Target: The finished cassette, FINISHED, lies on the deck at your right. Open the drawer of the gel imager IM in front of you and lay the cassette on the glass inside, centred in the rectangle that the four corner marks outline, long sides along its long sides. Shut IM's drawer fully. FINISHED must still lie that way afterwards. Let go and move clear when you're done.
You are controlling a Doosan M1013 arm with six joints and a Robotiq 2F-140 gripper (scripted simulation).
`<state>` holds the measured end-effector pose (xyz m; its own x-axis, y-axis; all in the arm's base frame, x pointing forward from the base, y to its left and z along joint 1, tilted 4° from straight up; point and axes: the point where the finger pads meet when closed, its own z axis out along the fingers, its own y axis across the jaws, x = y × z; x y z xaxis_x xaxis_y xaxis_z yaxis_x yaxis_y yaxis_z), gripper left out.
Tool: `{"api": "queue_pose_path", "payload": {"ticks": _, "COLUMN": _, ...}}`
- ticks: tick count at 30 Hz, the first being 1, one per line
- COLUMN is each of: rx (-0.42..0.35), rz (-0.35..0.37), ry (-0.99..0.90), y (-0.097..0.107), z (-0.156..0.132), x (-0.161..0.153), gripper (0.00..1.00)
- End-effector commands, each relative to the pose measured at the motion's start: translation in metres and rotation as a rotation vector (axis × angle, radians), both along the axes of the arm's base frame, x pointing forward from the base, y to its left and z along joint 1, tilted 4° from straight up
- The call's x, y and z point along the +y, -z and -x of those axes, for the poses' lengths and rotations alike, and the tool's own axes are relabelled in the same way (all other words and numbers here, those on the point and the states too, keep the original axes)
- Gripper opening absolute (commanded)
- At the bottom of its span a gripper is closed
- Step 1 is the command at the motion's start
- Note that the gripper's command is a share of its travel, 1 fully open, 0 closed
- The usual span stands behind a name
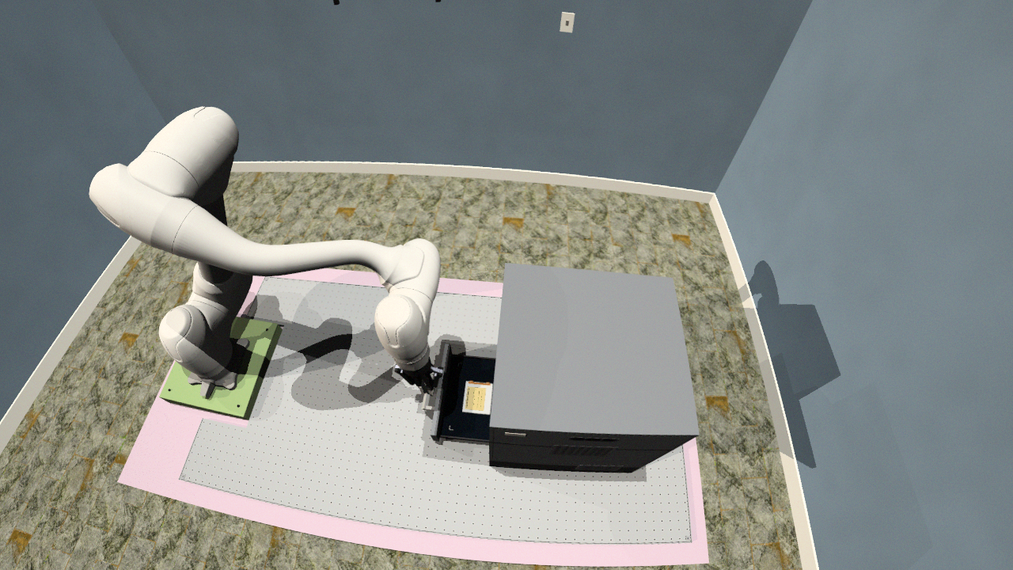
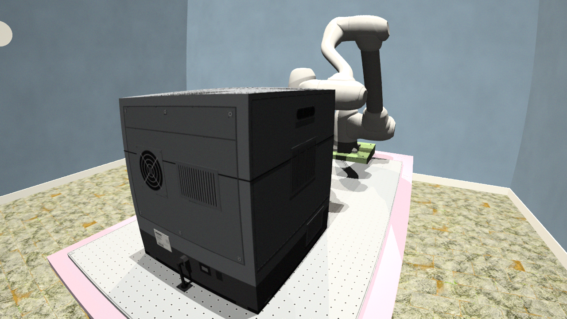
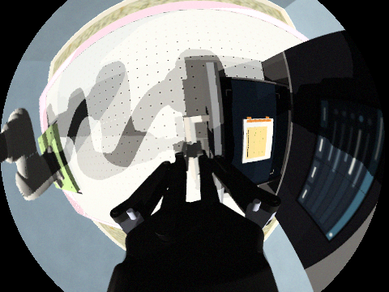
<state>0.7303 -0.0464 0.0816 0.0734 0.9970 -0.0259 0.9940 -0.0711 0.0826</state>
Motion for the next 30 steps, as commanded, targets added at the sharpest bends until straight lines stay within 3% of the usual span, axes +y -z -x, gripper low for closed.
{"api": "queue_pose_path", "payload": {"ticks": 1, "rx": 0.000, "rz": 0.000, "ry": 0.000, "y": 0.000, "z": -0.001, "x": 0.000, "gripper": 0.10}}
{"api": "queue_pose_path", "payload": {"ticks": 30, "rx": -0.022, "rz": 0.001, "ry": -0.001, "y": -0.002, "z": -0.035, "x": -0.002, "gripper": 0.10}}
